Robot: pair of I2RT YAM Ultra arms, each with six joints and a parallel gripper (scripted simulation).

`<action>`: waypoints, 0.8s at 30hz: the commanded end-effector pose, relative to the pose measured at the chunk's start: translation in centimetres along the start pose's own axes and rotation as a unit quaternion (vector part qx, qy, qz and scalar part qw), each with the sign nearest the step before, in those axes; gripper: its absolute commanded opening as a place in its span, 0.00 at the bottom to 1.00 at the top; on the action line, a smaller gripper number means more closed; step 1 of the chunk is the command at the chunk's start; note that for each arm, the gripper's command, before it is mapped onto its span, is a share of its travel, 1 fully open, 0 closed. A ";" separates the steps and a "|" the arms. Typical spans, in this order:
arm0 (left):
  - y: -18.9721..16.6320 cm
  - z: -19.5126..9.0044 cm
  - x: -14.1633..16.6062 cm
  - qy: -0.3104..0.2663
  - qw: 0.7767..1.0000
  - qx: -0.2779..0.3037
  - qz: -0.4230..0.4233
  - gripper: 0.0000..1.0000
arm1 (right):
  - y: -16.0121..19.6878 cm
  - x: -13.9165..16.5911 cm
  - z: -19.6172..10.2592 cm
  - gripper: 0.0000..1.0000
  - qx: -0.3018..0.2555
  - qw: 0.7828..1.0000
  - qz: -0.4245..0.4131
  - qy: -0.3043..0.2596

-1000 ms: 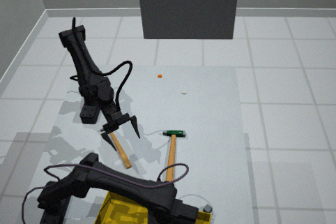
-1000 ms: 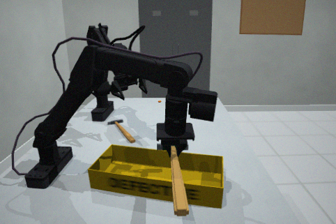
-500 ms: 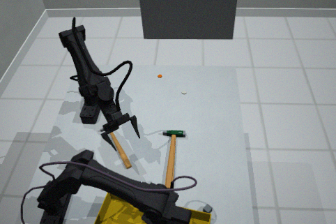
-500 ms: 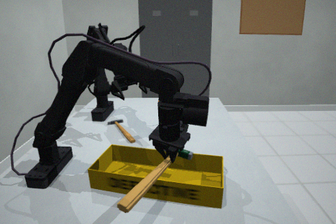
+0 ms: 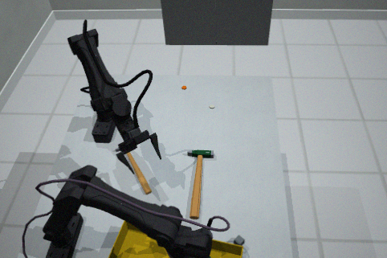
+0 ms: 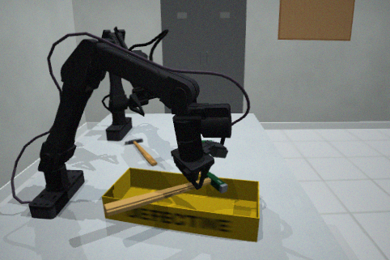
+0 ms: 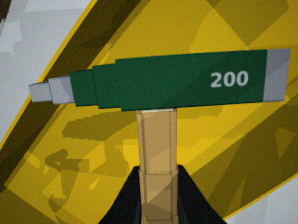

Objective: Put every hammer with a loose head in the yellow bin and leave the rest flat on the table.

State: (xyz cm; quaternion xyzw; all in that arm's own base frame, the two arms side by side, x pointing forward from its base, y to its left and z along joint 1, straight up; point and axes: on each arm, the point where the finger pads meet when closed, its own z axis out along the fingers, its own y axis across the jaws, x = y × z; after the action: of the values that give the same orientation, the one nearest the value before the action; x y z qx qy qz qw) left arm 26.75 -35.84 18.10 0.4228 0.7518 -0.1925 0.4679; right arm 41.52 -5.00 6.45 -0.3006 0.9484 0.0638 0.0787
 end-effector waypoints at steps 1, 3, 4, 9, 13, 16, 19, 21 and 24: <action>0.1 -0.8 -2.0 -0.030 1.000 -0.003 0.000 1.00 | -0.8 -2.0 -2.4 0.13 0.068 0.992 0.096 -0.045; 0.1 -0.8 -2.0 -0.030 1.000 -0.003 0.000 1.00 | -0.7 -1.9 -2.5 0.13 0.076 0.987 0.133 -0.047; 0.1 -0.8 -2.0 -0.030 1.000 -0.003 0.000 1.00 | -0.7 -1.9 -2.5 0.13 0.079 0.984 0.150 -0.047; 0.1 -0.8 -2.0 -0.030 1.000 -0.003 0.000 1.00 | -0.7 -1.8 -2.5 0.13 0.091 0.973 0.208 -0.049; 0.1 -0.8 -2.0 -0.030 1.000 -0.003 0.000 1.00 | -0.6 -1.7 -2.5 0.13 0.108 0.948 0.294 -0.053; 0.1 -0.8 -2.0 -0.030 1.000 -0.003 0.000 1.00 | -0.5 -1.6 -2.4 0.13 0.116 0.933 0.337 -0.054; 0.1 -0.8 -2.0 -0.030 1.000 -0.003 0.000 1.00 | -0.5 -1.9 -2.7 0.13 0.124 0.920 0.367 -0.060; 0.1 -0.8 -2.0 -0.030 1.000 -0.003 0.000 1.00 | -0.4 -2.0 -2.7 0.13 0.125 0.917 0.374 -0.060; 0.1 -0.8 -2.0 -0.030 1.000 -0.003 0.000 1.00 | -0.3 -2.0 -2.7 0.13 0.125 0.917 0.375 -0.060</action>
State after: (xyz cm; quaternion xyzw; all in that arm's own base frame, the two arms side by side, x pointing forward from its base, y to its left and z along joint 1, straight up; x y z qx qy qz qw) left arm 26.75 -35.84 18.10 0.4228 0.7518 -0.1925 0.4679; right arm 41.62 -4.34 6.79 0.0638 0.9937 0.0028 0.0920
